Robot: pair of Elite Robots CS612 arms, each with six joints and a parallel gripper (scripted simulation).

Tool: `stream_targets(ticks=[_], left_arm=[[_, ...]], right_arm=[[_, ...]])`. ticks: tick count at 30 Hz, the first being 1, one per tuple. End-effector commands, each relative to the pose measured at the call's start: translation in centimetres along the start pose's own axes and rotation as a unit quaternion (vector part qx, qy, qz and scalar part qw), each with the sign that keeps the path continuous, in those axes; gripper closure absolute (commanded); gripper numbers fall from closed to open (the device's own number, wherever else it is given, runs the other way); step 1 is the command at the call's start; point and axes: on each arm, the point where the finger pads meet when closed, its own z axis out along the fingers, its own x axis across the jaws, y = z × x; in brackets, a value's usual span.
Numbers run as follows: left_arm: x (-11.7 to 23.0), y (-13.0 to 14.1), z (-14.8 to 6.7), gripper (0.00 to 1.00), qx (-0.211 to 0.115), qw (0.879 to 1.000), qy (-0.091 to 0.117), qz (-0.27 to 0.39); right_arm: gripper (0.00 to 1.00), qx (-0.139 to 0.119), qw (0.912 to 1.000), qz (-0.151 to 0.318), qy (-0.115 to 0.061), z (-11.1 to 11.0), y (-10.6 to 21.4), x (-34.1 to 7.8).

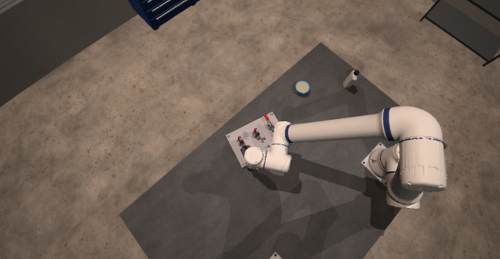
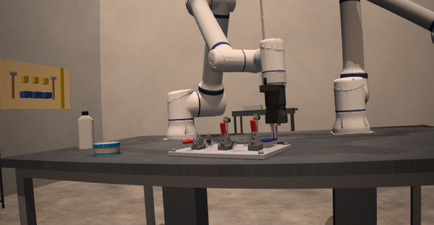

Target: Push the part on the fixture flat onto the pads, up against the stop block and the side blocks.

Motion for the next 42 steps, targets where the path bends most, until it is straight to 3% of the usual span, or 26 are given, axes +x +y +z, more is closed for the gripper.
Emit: stream_targets(ticks=[1, 42], left_arm=[[-0.02, 0.07, -0.09, 0.0, -0.001, 1.0, 0.0, 0.0], [-0.02, 0.07, -0.09, 0.0, -0.001, 1.0, 0.0, 0.0]], right_arm=[[1.0, 0.001, 1.0, 0.0, -0.001, -0.13, -0.18, -0.06], [1.0, 0.001, 1.0, 0.0, -0.001, -0.13, -0.87, -0.06]])
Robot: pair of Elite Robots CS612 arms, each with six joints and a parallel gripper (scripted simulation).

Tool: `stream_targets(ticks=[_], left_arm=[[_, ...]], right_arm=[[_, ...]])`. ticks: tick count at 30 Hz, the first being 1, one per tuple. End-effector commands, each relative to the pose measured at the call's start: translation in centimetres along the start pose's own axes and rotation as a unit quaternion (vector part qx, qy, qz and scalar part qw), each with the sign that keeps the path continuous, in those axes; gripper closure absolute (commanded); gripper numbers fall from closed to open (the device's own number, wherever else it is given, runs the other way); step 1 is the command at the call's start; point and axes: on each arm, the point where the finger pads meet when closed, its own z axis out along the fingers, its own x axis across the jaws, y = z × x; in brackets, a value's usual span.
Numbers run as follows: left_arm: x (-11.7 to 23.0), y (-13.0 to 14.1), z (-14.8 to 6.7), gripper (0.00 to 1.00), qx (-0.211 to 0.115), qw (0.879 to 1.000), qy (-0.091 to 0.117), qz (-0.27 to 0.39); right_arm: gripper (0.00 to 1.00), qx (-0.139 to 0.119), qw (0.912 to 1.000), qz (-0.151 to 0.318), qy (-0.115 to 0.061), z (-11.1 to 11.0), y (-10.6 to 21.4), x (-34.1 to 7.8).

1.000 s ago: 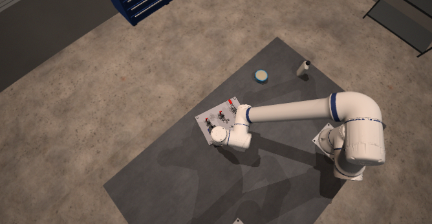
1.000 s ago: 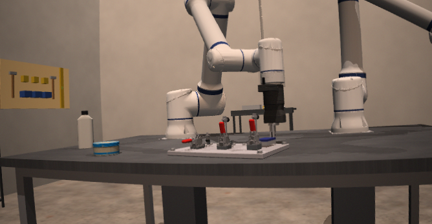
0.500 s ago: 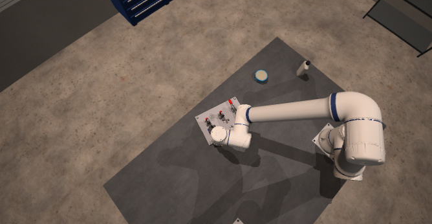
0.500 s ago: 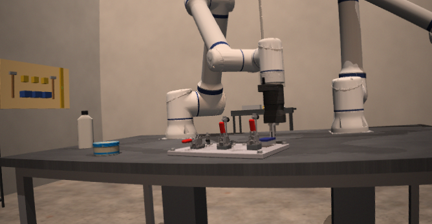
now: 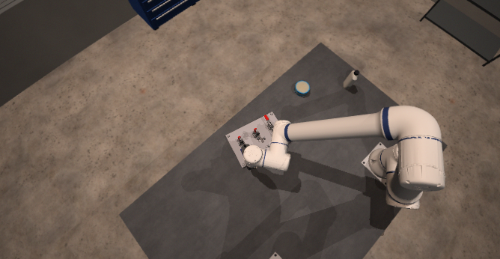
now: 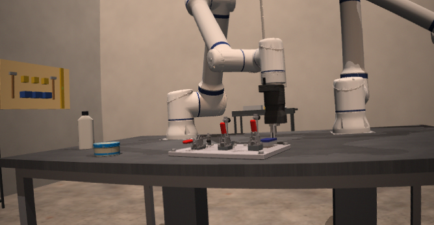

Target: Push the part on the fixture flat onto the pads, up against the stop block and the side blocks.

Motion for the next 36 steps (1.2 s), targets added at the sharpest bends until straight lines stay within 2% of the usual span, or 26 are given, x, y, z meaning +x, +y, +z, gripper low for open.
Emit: stream_targets(ticks=[1, 36], left_arm=[[-0.02, 0.07, -0.09, 0.0, -0.001, 1.0, 0.0, 0.0], [-0.02, 0.07, -0.09, 0.0, -0.001, 1.0, 0.0, 0.0]], right_arm=[[1.0, 0.001, 1.0, 0.0, -0.001, -0.12, -0.07, -0.07], [1.0, 0.001, 1.0, 0.0, -0.001, -0.12, -0.47, -0.06]])
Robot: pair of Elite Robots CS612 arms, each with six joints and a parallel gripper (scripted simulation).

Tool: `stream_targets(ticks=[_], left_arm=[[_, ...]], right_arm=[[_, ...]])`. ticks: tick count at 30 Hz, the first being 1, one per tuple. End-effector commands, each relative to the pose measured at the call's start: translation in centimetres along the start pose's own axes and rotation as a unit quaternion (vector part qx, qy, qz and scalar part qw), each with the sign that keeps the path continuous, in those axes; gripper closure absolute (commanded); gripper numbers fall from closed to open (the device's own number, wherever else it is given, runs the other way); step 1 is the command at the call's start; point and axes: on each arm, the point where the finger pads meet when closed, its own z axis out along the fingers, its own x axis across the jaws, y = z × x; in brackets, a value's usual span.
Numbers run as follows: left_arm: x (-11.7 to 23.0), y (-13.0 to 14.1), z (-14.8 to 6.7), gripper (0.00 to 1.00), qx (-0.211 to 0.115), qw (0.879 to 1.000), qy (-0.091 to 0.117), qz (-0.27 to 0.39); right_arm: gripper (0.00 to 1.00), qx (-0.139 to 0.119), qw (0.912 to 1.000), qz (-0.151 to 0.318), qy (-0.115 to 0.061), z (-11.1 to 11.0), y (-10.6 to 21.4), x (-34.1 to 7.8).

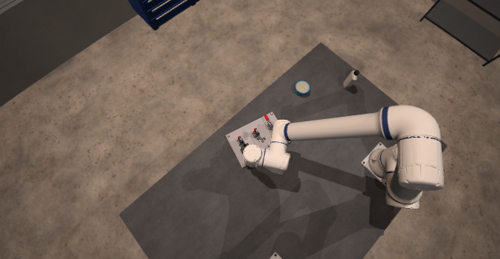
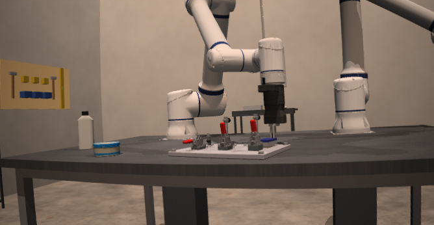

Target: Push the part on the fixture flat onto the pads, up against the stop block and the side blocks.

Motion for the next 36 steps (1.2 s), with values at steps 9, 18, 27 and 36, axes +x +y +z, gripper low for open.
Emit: stream_targets(ticks=[9, 18, 27, 36], left_arm=[[-0.02, 0.07, -0.09, 0.0, -0.001, 1.0, 0.0, 0.0], [-0.02, 0.07, -0.09, 0.0, -0.001, 1.0, 0.0, 0.0], [-0.02, 0.07, -0.09, 0.0, -0.001, 1.0, 0.0, 0.0], [-0.02, 0.07, -0.09, 0.0, -0.001, 1.0, 0.0, 0.0]], right_arm=[[1.0, 0.001, 1.0, 0.0, -0.001, -0.12, -0.19, -0.06], [1.0, 0.001, 1.0, 0.0, -0.001, -0.12, -0.45, -0.06], [1.0, 0.001, 1.0, 0.0, -0.001, -0.12, -0.46, -0.06], [1.0, 0.001, 1.0, 0.0, -0.001, -0.12, -0.59, -0.06]])
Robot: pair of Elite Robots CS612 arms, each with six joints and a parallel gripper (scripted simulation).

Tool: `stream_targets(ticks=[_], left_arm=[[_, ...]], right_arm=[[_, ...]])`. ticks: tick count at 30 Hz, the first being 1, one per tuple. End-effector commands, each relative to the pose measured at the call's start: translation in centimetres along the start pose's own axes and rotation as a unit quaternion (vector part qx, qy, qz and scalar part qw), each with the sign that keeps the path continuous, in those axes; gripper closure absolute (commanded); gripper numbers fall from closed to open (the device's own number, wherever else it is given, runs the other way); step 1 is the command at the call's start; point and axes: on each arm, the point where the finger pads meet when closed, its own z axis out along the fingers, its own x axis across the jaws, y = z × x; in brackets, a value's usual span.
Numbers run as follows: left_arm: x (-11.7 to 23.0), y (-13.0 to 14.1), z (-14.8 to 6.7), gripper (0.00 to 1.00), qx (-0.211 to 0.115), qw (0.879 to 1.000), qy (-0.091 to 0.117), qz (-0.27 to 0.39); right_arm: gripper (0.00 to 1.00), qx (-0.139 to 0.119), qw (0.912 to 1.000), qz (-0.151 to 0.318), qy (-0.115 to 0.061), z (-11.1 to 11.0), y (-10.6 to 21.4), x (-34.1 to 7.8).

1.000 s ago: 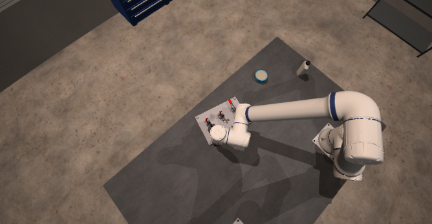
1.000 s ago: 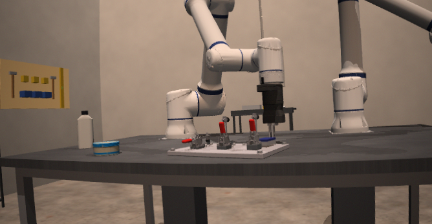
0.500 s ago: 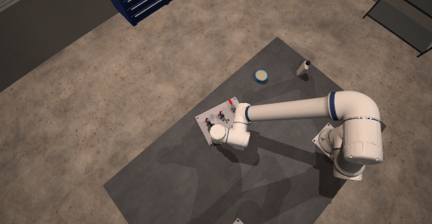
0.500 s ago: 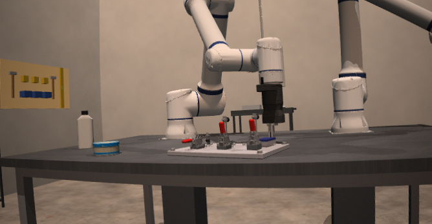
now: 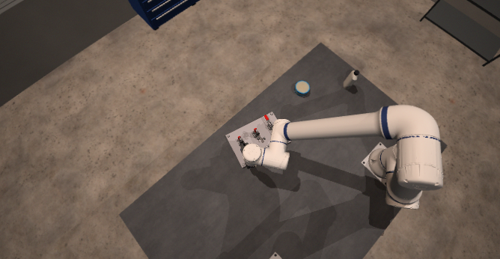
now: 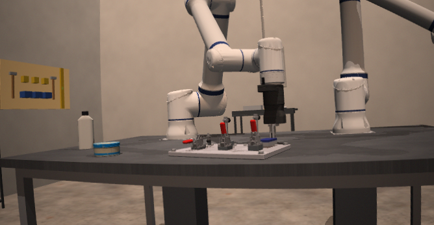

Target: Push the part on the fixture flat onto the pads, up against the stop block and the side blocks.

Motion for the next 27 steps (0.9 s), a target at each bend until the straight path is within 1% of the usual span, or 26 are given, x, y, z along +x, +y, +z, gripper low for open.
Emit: stream_targets(ticks=[1, 27], left_arm=[[-0.02, 0.07, -0.09, 0.0, -0.001, 1.0, 0.0, 0.0], [-0.02, 0.07, -0.09, 0.0, -0.001, 1.0, 0.0, 0.0]], right_arm=[[1.0, 0.001, 1.0, 0.0, -0.001, -0.12, -0.22, -0.06], [1.0, 0.001, 1.0, 0.0, -0.001, -0.12, -0.45, -0.06]])
